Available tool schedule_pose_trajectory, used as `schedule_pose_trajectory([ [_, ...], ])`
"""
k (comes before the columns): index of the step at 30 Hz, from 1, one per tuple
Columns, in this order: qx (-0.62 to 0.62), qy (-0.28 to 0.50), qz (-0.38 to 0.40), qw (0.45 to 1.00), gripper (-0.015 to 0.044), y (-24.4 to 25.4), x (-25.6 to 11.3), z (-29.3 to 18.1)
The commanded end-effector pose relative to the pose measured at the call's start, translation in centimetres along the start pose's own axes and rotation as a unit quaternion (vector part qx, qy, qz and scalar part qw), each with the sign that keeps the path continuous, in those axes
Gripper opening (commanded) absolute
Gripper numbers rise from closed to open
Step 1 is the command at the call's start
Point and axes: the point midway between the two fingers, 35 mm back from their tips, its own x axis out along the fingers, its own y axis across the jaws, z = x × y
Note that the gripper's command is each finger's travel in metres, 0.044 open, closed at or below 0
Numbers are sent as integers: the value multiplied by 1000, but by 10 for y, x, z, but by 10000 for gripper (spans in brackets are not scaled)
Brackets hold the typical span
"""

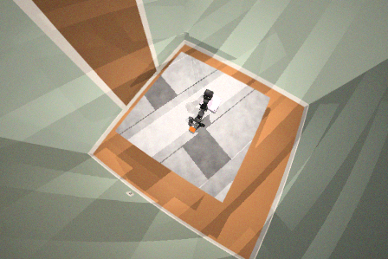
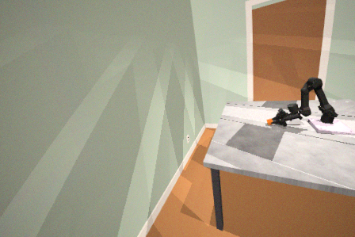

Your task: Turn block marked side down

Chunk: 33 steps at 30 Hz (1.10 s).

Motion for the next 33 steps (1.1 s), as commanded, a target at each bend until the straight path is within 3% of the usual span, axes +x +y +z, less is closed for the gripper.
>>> schedule_pose_trajectory([
  [1,-2,-2,-3,1000,289,-1,0,1],
  [7,-2,-2,-3,1000,440,-1,0,1],
  [33,-2,-2,-3,1000,440,-1,0,1],
])
